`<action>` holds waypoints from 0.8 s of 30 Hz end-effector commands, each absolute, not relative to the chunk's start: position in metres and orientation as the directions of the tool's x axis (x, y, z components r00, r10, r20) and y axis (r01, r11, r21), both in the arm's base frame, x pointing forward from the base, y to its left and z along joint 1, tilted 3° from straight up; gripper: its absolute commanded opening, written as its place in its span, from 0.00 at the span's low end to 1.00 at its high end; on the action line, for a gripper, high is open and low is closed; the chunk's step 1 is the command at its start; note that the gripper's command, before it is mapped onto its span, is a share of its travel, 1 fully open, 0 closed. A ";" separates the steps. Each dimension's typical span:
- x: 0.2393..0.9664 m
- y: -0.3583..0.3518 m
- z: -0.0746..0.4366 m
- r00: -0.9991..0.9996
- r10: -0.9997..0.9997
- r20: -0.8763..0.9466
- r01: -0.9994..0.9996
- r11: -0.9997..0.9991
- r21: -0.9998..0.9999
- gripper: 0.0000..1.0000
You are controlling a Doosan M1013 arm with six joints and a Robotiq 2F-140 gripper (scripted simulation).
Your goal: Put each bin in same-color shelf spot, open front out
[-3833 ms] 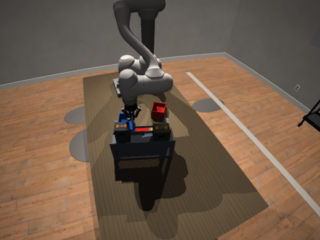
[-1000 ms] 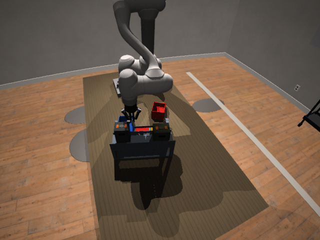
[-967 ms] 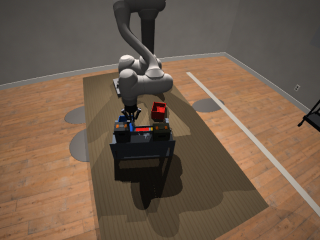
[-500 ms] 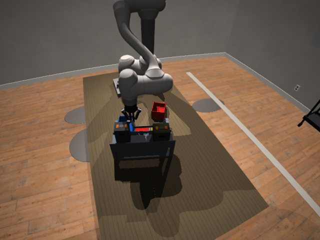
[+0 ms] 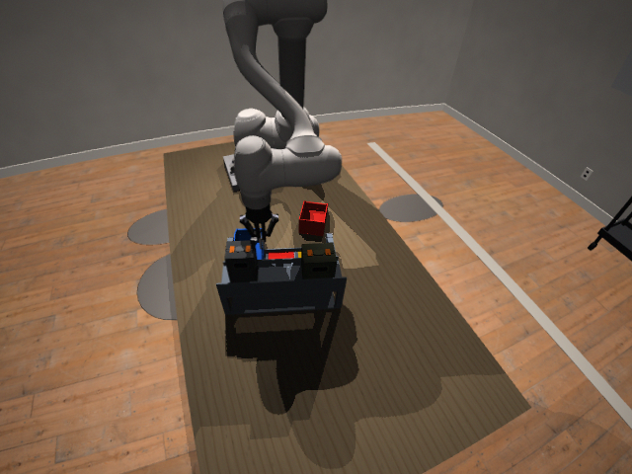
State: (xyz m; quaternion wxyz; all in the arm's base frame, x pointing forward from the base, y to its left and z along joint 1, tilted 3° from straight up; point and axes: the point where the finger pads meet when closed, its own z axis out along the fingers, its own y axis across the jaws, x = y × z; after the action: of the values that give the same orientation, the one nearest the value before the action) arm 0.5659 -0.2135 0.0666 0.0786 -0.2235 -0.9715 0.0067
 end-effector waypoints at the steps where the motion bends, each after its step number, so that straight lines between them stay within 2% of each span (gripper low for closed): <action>1: 0.567 -0.214 0.067 -0.888 0.435 0.147 0.433 0.900 -0.048 0.10; 24: 0.578 -0.219 0.066 -0.891 0.436 0.127 0.433 0.900 -0.048 0.10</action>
State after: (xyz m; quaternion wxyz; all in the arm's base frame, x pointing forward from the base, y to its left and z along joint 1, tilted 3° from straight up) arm 0.5762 -0.2185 0.0656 0.0689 -0.2234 -0.9722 0.0089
